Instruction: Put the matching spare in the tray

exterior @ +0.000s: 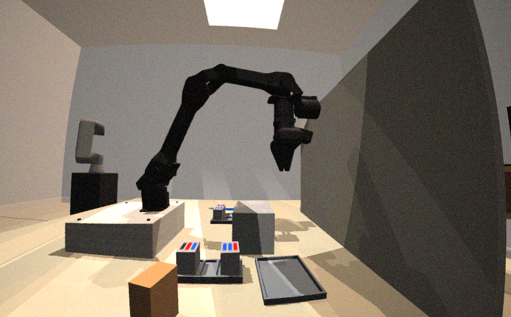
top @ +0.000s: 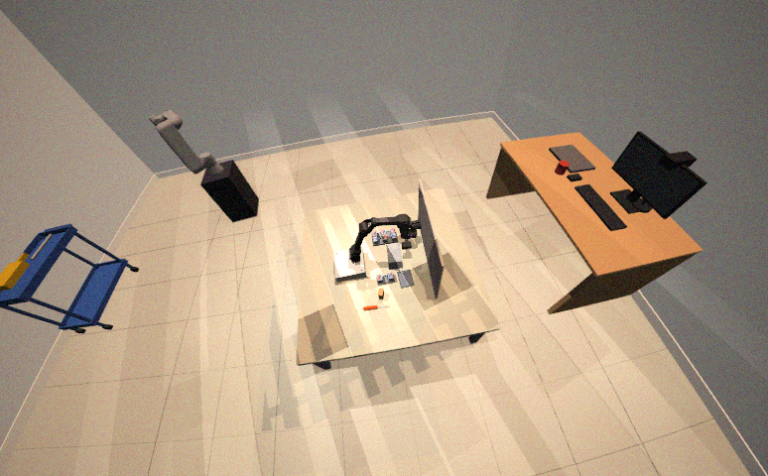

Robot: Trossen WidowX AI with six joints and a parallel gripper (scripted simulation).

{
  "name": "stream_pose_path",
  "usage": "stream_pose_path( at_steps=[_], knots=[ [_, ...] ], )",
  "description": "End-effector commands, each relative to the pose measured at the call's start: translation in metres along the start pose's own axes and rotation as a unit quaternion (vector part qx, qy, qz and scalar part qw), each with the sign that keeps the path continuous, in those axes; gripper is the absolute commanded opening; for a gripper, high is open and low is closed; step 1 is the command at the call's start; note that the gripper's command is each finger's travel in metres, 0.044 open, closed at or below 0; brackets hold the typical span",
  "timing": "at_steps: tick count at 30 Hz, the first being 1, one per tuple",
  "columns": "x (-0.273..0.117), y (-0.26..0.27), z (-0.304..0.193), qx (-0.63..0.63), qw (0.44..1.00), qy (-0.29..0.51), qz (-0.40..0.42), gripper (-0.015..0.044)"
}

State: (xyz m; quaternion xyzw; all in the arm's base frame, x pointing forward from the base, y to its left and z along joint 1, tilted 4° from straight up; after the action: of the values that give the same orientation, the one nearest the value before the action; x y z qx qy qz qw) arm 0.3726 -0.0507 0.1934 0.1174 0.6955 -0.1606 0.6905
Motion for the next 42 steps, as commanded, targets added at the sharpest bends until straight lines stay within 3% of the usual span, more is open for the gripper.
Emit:
stream_pose_path(
  at_steps=[1,11,14,21,30,39,42],
  knots=[
    [-0.002,0.002,-0.001,-0.006,1.0,0.001,0.003,0.044],
    [-0.001,0.005,-0.002,-0.015,1.0,0.001,0.003,0.044],
    [0.006,0.046,-0.019,-0.132,0.991,0.0,0.006,0.044],
    [0.027,0.134,-0.084,-0.417,0.909,-0.001,0.012,0.044],
    [0.055,0.204,-0.195,-0.719,0.695,-0.002,0.016,0.044],
    [0.056,0.206,-0.2,-0.729,0.685,-0.002,0.017,0.044],
    [0.069,0.206,-0.2,-0.729,0.685,-0.002,0.017,0.0361]
  ],
)
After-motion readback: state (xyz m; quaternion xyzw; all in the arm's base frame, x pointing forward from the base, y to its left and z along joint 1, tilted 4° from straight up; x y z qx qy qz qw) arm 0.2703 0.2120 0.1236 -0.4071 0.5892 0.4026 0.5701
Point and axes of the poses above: the point midway between the two fingers, 35 mm back from their tips, its own x axis out along the fingers, its own y axis across the jaws, z = x × y, the point moved 5 cm from there along -x, back along the fingers, and after that the axes turned 13 degrees about x, right-handed, at the moved point
